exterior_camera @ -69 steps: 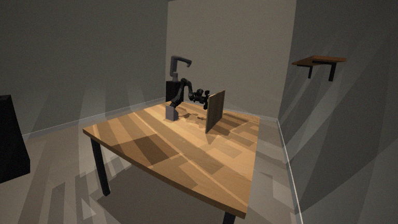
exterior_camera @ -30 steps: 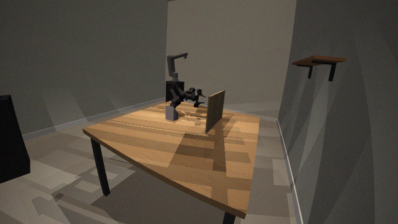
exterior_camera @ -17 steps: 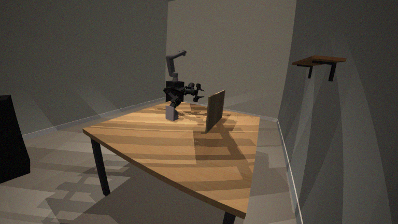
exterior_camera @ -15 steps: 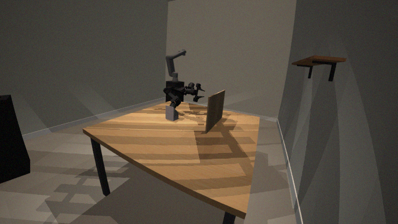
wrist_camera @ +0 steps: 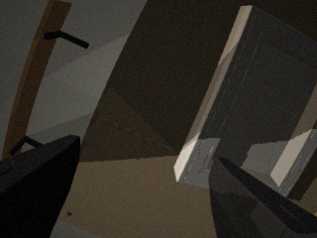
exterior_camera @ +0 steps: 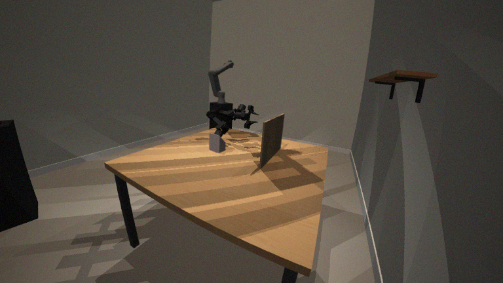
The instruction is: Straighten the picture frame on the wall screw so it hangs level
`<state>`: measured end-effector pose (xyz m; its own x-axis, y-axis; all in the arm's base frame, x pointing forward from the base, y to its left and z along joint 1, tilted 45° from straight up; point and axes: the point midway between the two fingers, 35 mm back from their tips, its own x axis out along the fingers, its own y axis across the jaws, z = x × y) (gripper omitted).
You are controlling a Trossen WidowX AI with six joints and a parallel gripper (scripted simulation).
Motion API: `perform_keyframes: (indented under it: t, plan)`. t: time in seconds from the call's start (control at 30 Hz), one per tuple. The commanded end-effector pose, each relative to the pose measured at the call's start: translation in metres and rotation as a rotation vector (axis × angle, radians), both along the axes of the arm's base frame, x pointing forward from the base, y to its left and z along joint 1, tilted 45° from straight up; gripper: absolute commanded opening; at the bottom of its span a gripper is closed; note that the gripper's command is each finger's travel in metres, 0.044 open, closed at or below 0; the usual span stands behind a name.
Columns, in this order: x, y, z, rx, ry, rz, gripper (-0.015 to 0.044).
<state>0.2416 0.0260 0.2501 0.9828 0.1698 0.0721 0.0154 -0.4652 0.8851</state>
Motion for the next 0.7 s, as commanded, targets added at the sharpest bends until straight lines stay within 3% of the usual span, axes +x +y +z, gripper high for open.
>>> perform_keyframes:
  t: [0.0, 0.67]
  plan:
    - [-0.0002, 0.0006, -0.0003, 0.001, 0.002, 0.004, 0.0260]
    - [-0.0002, 0.0006, -0.0003, 0.001, 0.002, 0.004, 0.0260]
